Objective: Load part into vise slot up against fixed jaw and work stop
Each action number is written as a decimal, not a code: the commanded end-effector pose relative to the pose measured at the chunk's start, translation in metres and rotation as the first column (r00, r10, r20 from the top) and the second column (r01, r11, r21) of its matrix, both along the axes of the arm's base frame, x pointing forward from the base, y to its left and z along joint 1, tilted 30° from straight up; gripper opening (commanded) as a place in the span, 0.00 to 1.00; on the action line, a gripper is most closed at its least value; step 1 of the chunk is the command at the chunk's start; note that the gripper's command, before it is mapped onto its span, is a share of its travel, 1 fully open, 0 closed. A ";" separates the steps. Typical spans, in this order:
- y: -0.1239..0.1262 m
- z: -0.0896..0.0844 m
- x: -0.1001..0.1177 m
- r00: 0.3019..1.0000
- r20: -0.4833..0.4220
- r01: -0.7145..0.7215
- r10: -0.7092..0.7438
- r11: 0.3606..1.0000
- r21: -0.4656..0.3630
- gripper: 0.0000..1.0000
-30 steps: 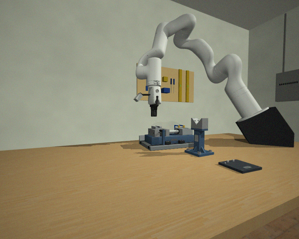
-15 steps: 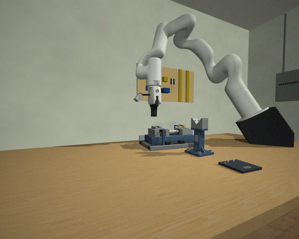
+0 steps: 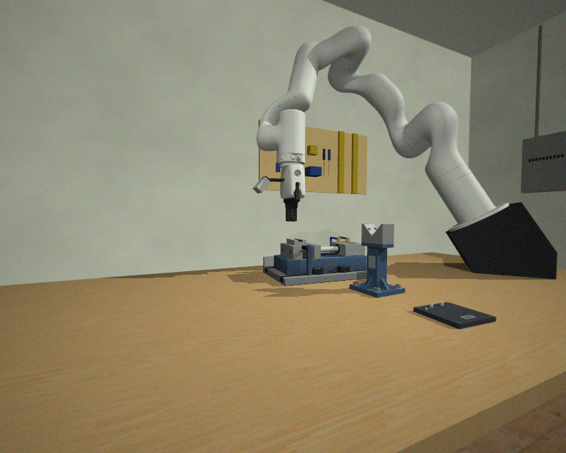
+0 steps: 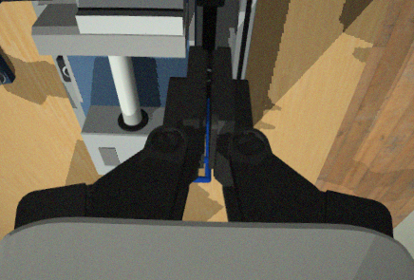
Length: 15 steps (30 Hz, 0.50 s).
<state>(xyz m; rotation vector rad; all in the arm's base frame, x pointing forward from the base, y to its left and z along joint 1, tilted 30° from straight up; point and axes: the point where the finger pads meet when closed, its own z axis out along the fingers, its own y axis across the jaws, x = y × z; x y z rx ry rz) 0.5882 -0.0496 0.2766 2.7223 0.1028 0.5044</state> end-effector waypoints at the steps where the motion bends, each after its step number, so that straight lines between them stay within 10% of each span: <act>1: -0.001 -0.001 0.002 1.000 0.001 0.000 0.000 1.000 0.001 0.00; 15: -0.006 -0.013 0.007 1.000 0.000 0.000 0.000 1.000 0.002 0.00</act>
